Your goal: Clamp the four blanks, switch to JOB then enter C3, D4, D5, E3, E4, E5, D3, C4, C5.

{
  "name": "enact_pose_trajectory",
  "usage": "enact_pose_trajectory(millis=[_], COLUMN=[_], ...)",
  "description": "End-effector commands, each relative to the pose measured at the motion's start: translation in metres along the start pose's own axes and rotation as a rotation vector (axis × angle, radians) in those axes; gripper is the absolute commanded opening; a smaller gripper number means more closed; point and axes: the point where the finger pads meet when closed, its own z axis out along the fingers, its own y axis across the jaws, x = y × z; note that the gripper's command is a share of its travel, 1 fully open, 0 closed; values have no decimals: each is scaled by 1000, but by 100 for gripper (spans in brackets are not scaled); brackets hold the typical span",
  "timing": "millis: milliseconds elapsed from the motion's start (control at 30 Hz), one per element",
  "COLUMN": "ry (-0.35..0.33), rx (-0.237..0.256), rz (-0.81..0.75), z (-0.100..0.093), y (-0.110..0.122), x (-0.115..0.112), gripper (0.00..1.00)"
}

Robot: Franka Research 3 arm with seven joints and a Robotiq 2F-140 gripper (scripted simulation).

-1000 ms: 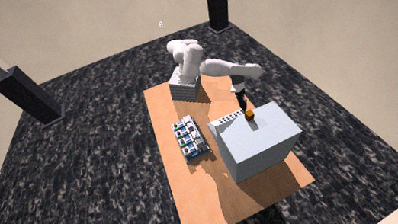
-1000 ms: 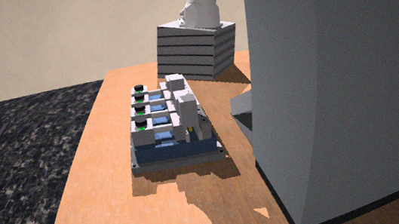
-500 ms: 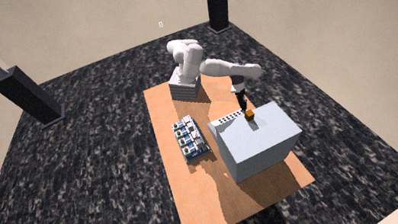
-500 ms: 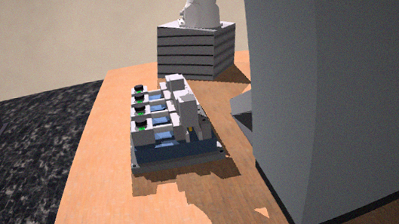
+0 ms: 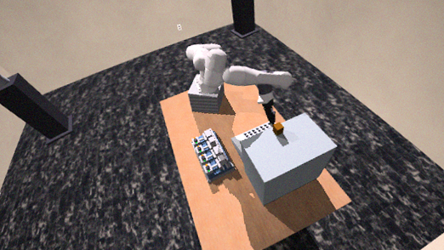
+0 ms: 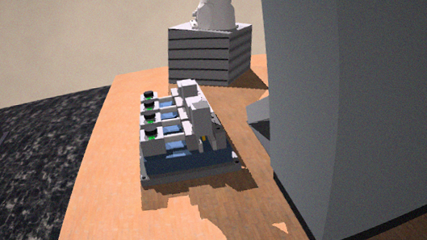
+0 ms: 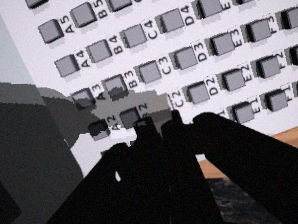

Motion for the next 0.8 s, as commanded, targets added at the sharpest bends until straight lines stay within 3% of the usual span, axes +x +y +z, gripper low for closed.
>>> enact_pose_trajectory(millis=[0, 767], ry=[-2, -2], rx=[0, 0], rz=[-5, -5], z=[2, 13], y=[0, 0], x=[-1, -1], gripper=[0, 0])
